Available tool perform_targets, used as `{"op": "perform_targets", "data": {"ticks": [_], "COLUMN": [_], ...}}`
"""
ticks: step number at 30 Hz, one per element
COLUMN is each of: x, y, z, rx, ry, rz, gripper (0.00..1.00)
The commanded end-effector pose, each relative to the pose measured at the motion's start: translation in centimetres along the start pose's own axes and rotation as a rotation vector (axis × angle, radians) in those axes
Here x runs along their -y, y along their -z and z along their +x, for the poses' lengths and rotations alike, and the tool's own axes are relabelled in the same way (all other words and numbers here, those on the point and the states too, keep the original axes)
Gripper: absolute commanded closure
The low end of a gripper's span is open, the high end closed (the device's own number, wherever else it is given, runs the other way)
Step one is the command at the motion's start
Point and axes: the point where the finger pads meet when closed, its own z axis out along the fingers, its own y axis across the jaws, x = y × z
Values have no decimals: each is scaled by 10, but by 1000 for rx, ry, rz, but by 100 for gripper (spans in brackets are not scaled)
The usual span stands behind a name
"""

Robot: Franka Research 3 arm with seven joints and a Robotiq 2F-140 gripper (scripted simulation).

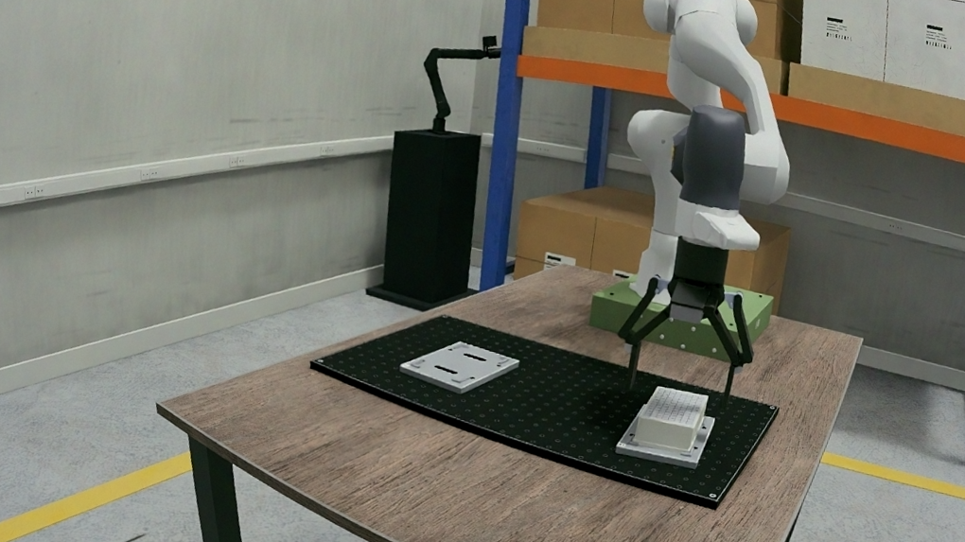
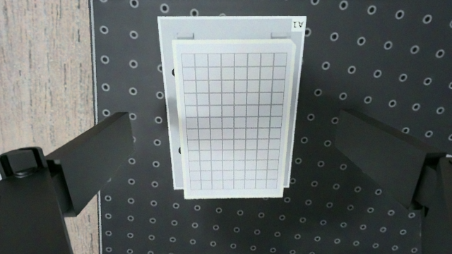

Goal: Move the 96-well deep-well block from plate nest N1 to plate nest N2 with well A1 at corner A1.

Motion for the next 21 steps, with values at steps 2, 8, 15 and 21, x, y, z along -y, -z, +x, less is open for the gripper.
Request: {"op": "perform_targets", "data": {"ticks": [2,8,15,21], "x": [0,0,0,0], "y": [9,25,38,39], "z": [-4,-4,-4,-4], "rx": [13,13,13,13], "ry": [-6,-6,-6,-6], "rz": [-1,-1,-1,-1], "gripper": [0,0,0,0]}}
